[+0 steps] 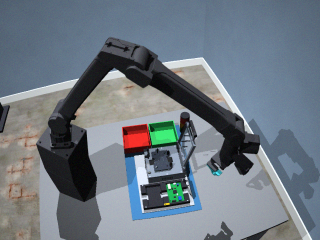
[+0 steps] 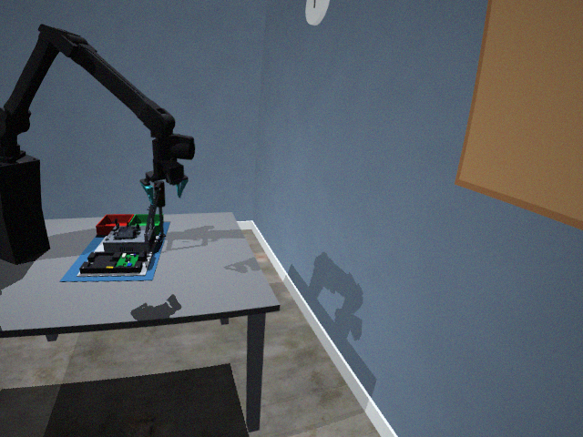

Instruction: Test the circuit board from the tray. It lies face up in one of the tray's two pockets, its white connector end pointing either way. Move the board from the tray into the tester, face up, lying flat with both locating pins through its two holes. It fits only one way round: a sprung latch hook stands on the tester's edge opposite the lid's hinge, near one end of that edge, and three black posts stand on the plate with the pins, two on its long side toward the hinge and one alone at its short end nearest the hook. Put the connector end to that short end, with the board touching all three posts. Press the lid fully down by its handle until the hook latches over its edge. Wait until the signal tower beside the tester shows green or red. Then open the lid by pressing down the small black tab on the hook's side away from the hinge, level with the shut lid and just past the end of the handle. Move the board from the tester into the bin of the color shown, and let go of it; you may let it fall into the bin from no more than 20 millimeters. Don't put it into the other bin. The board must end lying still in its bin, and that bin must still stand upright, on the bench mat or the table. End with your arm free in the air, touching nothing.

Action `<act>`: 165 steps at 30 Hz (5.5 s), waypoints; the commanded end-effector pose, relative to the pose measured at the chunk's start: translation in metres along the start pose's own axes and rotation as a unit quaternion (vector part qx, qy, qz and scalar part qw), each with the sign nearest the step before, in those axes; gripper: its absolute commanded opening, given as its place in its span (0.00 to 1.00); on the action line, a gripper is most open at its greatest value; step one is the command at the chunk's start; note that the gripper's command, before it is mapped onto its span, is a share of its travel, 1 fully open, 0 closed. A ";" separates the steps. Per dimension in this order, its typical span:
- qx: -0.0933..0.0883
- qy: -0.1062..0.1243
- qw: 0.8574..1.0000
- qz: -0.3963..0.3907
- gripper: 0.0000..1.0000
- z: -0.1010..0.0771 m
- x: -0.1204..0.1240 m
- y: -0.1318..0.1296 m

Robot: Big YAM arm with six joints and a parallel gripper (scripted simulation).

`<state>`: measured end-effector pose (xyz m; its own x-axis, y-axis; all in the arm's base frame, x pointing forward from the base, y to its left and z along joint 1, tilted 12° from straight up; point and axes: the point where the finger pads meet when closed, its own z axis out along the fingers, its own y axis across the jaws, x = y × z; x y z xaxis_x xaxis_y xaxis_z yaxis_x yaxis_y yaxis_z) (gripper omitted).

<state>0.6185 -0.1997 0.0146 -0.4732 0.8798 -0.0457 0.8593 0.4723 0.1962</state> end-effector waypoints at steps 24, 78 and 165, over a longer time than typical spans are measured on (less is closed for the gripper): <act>0.010 -0.042 0.886 -0.463 1.00 -0.047 0.041 -0.015; 0.084 -0.002 0.256 -0.963 1.00 -0.063 0.139 -0.094; 0.080 0.009 0.260 -0.962 0.92 -0.058 0.140 -0.094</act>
<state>0.4448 -0.1258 0.0298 -0.0581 -0.9942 0.0905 -0.9831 0.0412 -0.1783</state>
